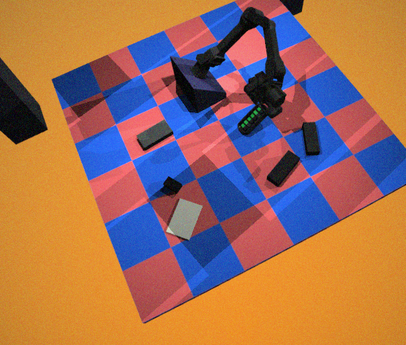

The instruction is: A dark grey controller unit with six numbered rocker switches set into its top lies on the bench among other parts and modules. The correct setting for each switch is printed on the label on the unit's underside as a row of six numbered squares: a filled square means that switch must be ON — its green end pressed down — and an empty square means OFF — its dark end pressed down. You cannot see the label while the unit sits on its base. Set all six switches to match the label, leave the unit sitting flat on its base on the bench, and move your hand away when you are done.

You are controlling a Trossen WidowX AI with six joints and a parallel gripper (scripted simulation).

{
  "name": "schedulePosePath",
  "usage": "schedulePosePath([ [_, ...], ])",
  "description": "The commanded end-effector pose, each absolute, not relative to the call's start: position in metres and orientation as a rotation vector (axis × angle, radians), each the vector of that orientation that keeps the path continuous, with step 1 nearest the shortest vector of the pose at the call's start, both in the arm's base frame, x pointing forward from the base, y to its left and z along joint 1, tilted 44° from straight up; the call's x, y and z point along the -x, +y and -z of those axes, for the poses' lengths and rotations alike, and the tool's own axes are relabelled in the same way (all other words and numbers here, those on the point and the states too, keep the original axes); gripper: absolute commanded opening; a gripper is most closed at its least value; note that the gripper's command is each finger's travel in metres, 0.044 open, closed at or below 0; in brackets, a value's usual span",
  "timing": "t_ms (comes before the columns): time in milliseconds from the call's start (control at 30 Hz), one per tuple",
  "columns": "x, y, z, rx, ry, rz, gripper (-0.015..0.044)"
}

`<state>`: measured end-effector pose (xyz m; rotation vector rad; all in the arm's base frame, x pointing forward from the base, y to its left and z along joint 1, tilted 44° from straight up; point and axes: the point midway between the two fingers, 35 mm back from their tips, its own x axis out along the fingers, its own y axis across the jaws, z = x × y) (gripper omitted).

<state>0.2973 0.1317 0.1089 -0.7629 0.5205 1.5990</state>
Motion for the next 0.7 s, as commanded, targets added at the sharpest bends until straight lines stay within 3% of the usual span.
schedulePosePath([
  [0, -0.301, 0.126, -0.110, 0.763, 0.512, -1.592, 0.0336],
  [667, -0.302, 0.113, -0.107, 0.736, 0.488, -1.603, 0.0336],
])
